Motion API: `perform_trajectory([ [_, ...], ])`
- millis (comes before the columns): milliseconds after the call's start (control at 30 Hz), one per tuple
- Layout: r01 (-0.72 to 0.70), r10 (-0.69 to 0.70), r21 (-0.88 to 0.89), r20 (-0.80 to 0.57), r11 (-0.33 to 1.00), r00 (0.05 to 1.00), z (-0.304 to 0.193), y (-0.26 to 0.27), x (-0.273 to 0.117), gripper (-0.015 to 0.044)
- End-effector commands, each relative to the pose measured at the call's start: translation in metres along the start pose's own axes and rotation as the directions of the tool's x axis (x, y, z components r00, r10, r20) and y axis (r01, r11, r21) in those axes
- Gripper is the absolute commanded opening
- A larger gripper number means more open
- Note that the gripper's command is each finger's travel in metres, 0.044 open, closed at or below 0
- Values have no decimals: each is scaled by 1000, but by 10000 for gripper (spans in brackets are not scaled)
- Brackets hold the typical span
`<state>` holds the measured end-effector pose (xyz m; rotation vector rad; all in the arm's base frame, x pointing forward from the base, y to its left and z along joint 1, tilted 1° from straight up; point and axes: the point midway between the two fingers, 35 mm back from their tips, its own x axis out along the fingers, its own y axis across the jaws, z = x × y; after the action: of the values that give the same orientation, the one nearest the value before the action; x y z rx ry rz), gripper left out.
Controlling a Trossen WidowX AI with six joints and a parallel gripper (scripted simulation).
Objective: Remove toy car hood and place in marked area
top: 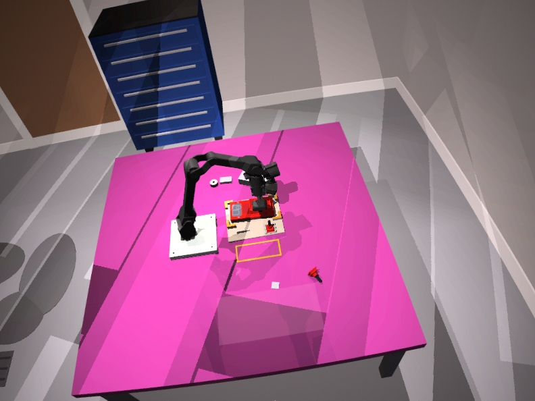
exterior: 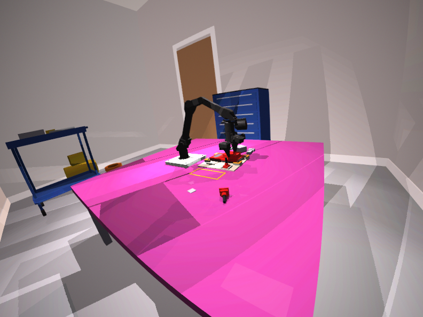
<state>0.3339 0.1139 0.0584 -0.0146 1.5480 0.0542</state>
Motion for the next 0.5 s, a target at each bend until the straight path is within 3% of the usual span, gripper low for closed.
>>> perform_trajectory([
  [0,0,0,0,1,1000,1000,0,0,0,328],
  [167,0,0,0,1,1000,1000,0,0,0,295],
  [467,0,0,0,1,1000,1000,0,0,-4,58],
])
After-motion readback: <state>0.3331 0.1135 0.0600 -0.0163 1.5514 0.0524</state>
